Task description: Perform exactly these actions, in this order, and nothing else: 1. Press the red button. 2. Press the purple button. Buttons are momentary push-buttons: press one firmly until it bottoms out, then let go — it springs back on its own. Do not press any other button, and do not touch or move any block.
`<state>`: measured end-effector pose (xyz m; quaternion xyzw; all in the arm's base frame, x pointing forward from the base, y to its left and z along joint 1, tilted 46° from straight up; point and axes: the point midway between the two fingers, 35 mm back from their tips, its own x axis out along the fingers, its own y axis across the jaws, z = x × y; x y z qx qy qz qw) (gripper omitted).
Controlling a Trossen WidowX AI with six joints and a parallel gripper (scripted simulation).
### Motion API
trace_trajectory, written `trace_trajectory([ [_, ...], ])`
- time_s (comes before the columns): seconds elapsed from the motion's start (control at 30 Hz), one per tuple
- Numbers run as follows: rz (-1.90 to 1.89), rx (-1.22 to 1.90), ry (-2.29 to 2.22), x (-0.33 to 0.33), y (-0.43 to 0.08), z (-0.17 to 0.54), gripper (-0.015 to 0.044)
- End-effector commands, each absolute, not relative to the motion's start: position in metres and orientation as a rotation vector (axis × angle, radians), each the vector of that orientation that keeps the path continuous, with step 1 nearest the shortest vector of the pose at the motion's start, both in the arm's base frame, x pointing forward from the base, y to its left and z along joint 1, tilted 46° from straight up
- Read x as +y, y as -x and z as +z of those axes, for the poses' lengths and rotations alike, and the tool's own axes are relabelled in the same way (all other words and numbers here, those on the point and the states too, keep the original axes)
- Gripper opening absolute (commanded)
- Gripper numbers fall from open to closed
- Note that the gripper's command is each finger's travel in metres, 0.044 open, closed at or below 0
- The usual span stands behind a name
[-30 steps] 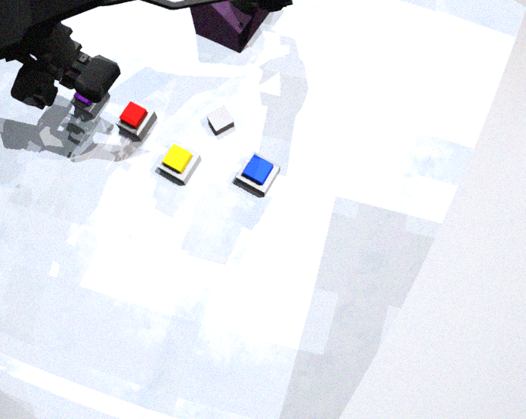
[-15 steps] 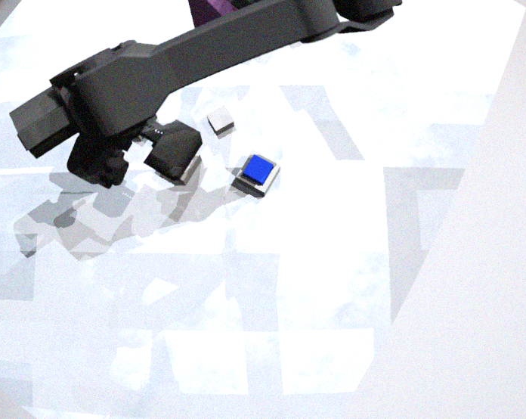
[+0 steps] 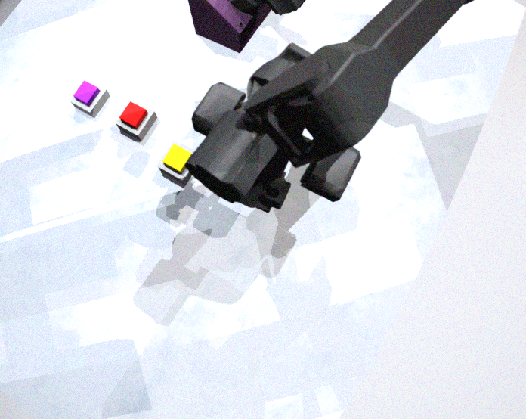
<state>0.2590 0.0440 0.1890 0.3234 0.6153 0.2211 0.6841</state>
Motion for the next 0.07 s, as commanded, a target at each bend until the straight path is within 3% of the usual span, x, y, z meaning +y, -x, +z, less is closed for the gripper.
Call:
trace_trajectory([
  [0.0,0.497,1.396,-0.744,0.0498,-0.2533,0.1904,0.04],
  [0.03,0.497,1.396,-0.744,0.0498,-0.2533,0.1904,0.04],
])
